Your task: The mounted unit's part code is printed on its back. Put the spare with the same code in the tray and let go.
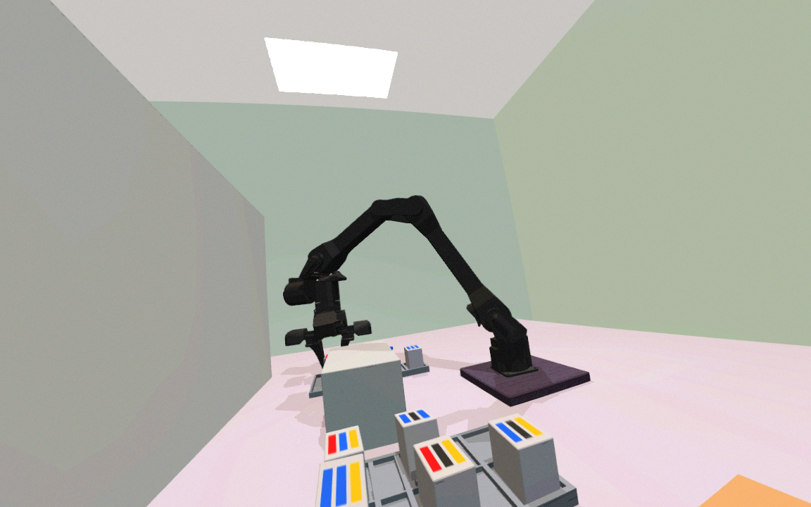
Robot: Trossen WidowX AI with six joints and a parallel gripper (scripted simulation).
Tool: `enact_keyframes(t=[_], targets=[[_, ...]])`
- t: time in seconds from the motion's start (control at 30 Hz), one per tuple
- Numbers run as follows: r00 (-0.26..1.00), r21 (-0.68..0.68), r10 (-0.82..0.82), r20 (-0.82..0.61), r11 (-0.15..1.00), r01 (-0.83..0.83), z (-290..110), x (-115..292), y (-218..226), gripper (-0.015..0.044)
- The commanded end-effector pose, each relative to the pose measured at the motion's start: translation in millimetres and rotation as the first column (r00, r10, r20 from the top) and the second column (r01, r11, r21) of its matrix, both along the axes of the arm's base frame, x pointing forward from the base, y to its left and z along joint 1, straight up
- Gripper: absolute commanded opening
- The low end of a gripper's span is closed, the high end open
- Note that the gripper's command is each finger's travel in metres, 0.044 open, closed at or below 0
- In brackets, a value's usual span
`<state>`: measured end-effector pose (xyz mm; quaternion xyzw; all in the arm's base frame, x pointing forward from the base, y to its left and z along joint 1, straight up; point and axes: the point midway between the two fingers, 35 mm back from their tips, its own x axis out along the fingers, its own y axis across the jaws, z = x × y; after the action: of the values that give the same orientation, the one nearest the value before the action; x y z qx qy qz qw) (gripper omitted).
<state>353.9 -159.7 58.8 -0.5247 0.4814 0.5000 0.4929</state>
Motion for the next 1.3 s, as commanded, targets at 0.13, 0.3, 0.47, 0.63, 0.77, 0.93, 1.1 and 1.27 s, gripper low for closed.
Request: enact_keyframes(t=[0.13,0.3,0.47,0.63,0.77,0.93,1.1,1.27], targets=[[1.0,0.0,0.0,0.0,1.0,0.0,-2.7,-0.6,0.3,0.0026],[1.0,0.0,0.0,0.0,1.0,0.0,-2.7,-0.6,0.3,0.0157],[1.0,0.0,0.0,0.0,1.0,0.0,-2.7,-0.6,0.3,0.0289],[1.0,0.0,0.0,0.0,1.0,0.0,-2.7,-0.6,0.3,0.042],[1.0,0.001,0.001,0.0,1.0,-0.001,16.2,1.4,-0.7,0.044],[1.0,0.004,0.003,-0.001,1.0,-0.003,84.8,-1.7,0.6,0.044],[1.0,0.005,0.004,-0.002,1.0,-0.004,103.9,-5.3,2.2,0.044],[1.0,-0.003,-0.002,0.007,1.0,0.002,99.0,-3.5,0.8,0.044]])
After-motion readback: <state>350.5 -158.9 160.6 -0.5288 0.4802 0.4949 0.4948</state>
